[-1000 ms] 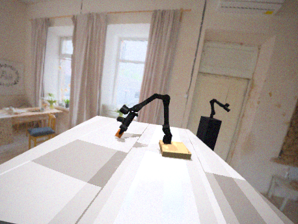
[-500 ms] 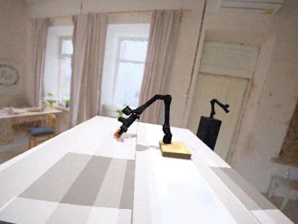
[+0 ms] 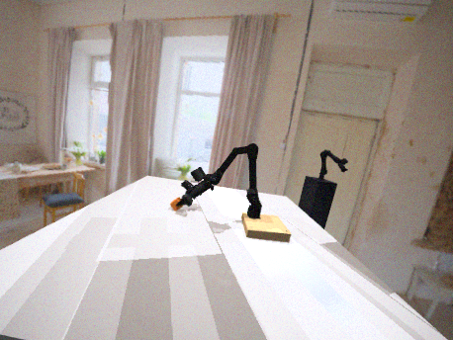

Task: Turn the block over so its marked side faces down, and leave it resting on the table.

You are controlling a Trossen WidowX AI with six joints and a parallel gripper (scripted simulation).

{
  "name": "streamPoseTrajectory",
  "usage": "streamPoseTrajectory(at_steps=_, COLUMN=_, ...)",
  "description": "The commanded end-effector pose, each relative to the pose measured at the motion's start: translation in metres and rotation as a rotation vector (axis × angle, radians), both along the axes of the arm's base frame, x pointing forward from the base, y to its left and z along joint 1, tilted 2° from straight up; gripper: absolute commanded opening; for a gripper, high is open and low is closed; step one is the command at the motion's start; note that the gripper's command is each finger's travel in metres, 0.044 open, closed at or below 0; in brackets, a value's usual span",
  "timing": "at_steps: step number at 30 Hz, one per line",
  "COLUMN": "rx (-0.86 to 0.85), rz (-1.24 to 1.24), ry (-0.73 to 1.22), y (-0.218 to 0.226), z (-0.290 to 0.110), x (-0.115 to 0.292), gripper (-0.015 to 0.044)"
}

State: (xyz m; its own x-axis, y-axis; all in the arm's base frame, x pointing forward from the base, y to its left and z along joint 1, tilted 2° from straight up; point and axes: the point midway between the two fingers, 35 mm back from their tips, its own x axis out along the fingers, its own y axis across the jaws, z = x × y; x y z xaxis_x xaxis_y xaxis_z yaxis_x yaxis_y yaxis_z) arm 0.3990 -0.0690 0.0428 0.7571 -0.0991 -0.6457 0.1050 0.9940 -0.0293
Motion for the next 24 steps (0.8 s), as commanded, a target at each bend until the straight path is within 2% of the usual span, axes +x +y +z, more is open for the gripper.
streamPoseTrajectory(at_steps=1, rx=-0.005, rz=0.006, ry=-0.063, y=0.001, z=-0.007, x=-0.004, gripper=0.0)
streamPoseTrajectory(at_steps=11, rx=-0.024, rz=0.013, ry=-0.215, y=0.003, z=-0.007, x=-0.015, gripper=0.0)
streamPoseTrajectory(at_steps=24, rx=-0.028, rz=0.014, ry=-0.25, y=0.003, z=-0.003, x=-0.017, gripper=0.0)
